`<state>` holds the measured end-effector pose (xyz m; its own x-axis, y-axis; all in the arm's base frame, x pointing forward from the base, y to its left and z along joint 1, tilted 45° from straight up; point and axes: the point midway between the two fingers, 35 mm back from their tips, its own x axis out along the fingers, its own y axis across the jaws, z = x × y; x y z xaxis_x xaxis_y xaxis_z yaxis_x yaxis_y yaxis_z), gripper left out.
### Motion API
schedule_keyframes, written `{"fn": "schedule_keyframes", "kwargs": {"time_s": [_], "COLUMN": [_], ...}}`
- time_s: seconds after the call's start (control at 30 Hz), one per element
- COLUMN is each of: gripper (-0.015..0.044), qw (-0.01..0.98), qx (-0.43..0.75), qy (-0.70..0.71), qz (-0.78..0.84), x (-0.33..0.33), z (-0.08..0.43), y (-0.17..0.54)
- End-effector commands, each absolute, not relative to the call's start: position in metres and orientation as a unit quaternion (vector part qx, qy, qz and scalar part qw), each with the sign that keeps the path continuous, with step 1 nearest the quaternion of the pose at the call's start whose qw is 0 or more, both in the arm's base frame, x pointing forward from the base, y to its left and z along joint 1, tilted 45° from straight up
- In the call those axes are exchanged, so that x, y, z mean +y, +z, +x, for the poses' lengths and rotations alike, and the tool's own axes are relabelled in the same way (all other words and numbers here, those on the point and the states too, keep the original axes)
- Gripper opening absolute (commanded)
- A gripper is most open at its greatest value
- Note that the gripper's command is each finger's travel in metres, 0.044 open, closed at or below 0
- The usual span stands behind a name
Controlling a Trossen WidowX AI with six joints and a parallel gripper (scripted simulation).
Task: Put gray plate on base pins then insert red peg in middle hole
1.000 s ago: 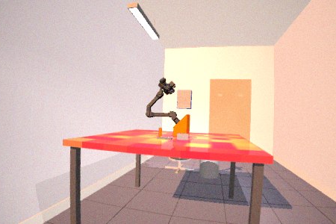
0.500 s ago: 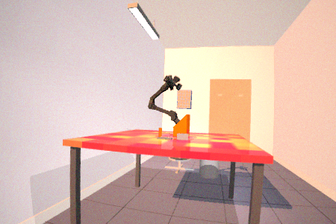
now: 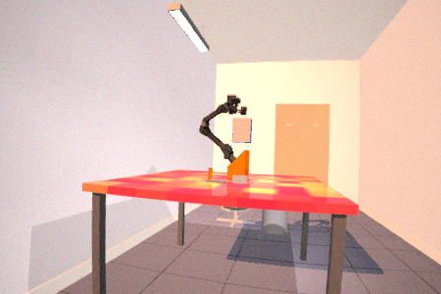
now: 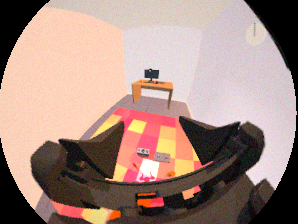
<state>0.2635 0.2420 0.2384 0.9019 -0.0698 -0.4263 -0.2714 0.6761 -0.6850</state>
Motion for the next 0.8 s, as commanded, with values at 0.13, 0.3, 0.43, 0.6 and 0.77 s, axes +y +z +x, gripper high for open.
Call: {"fn": "schedule_keyframes", "kwargs": {"time_s": [0.13, 0.3, 0.43, 0.6, 0.77], "gripper": [0.0440, 0.0440, 0.0440, 0.0440, 0.0440], "qw": [0.913, 0.900, 0.881, 0.847, 0.800], "qx": [0.351, 0.383, 0.400, 0.409, 0.402], "qy": [-0.105, -0.182, -0.249, -0.338, -0.432], "qz": [-0.179, -0.102, -0.041, 0.034, 0.104], "x": [0.216, 0.199, 0.183, 0.160, 0.134], "z": [0.324, 0.339, 0.350, 0.359, 0.365], "y": [0.162, 0.133, 0.109, 0.079, 0.050]}}
